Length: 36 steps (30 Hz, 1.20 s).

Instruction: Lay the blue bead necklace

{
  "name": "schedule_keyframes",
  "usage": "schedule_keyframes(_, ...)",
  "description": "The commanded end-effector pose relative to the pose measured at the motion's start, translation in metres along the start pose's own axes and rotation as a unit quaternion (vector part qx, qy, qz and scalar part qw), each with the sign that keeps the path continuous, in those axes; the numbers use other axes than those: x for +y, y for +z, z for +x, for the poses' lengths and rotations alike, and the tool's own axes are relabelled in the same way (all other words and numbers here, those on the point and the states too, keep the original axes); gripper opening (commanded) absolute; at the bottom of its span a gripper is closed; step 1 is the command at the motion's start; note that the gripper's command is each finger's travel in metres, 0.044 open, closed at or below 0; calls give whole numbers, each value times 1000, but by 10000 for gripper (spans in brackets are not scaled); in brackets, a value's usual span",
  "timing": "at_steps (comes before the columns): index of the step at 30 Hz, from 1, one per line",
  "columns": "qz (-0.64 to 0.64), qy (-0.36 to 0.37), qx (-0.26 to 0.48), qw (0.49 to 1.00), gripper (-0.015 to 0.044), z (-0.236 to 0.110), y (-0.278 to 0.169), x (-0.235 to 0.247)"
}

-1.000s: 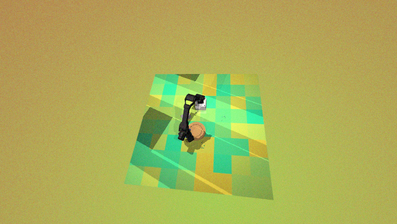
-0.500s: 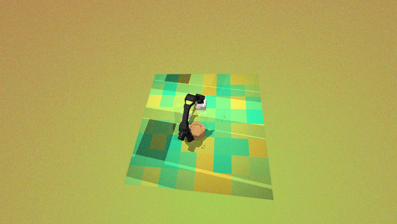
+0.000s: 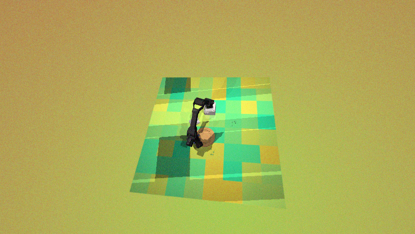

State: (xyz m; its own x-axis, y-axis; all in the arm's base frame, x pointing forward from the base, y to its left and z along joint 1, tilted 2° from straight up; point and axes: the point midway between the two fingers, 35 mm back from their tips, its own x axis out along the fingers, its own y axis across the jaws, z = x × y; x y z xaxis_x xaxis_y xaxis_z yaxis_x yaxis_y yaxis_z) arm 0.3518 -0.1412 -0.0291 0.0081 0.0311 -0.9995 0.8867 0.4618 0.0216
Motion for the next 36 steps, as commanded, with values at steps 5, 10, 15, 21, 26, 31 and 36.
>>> schedule_keyframes(5,2,4,-7,1000,0,-19,2,2)
schedule_keyframes(10,2,4,-6,1000,0,-19,-2,2)
schedule_keyframes(15,2,4,-6,1000,0,-19,-18,2)
schedule_keyframes(21,2,4,-5,1000,0,-18,-37,1)
schedule_keyframes(26,2,4,-4,1000,0,-18,-48,-1)
schedule_keyframes(31,2,4,-4,1000,0,-14,-48,-1)
schedule_keyframes(36,2,4,-4,1000,0,-5,-48,-1)
